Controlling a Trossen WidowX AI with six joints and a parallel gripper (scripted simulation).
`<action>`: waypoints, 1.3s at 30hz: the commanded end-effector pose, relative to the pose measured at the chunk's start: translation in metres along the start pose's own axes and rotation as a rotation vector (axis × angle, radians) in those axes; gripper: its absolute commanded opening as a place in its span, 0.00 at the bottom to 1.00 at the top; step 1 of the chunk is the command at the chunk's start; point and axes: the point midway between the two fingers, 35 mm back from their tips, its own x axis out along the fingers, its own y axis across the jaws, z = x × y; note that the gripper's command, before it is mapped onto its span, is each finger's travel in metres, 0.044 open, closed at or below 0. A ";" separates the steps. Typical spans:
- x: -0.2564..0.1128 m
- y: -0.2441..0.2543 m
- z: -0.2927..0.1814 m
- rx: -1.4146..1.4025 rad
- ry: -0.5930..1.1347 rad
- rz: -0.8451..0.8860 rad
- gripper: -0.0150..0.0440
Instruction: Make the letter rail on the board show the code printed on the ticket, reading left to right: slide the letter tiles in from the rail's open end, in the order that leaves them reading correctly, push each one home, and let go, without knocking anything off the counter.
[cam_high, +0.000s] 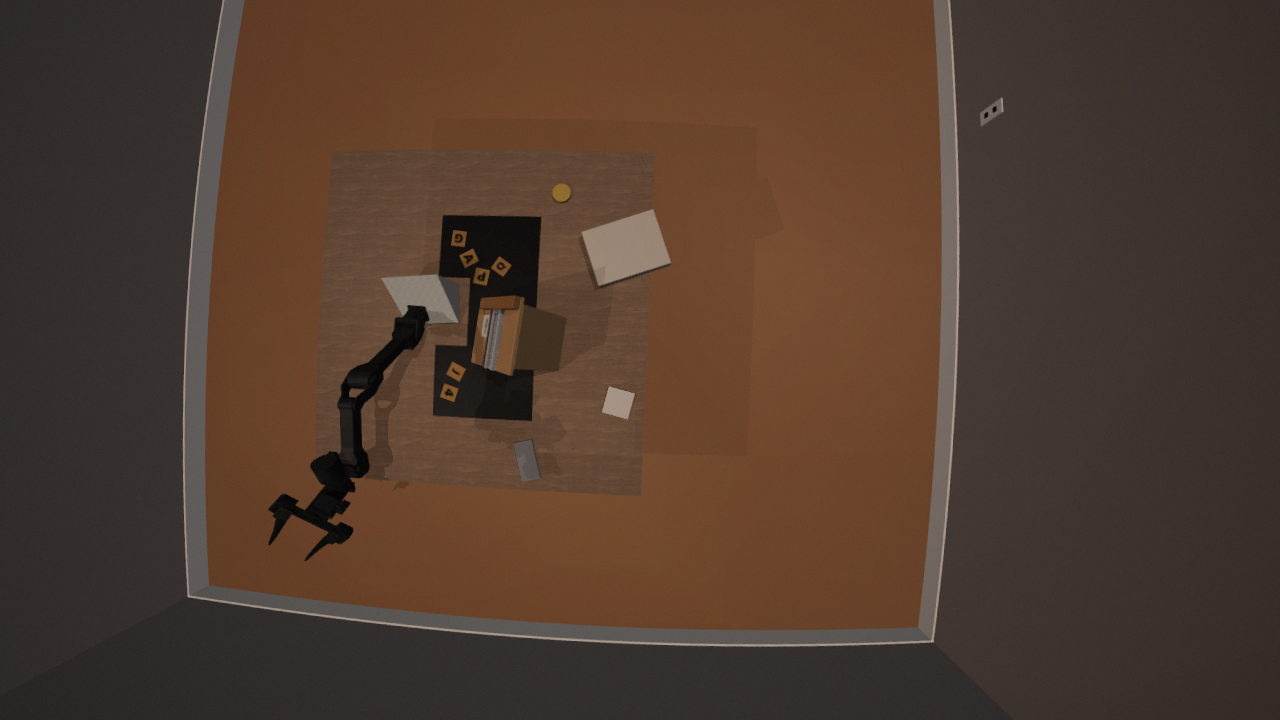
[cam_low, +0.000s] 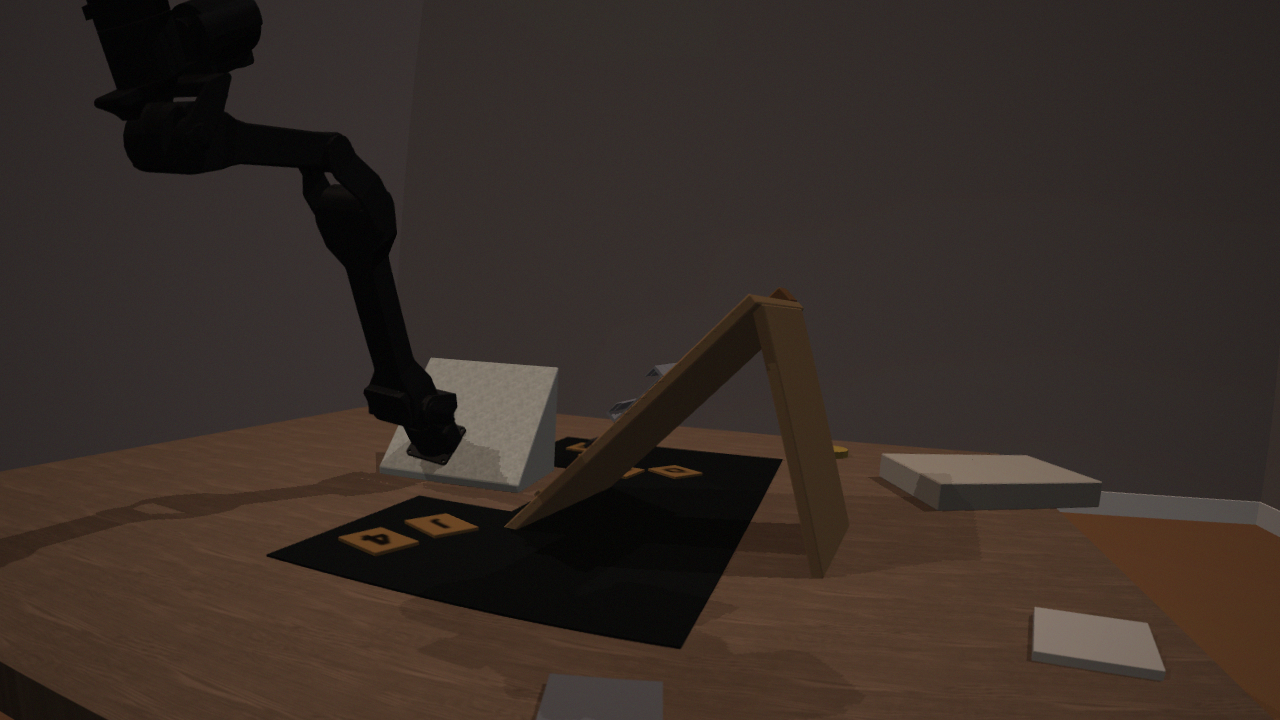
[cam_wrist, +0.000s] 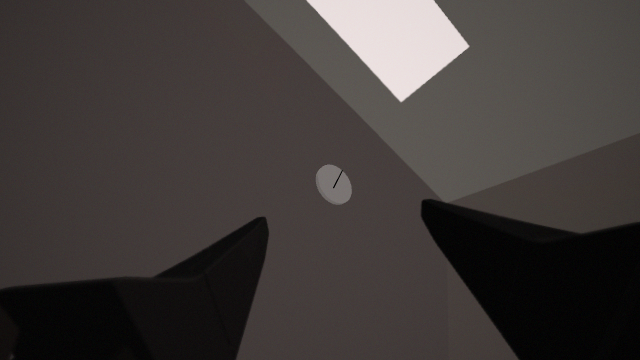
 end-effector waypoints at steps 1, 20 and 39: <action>0.000 0.001 0.000 0.004 0.003 0.001 0.98; -0.081 0.154 -0.015 0.783 0.609 0.321 1.00; -0.243 0.252 0.189 1.424 1.163 0.987 1.00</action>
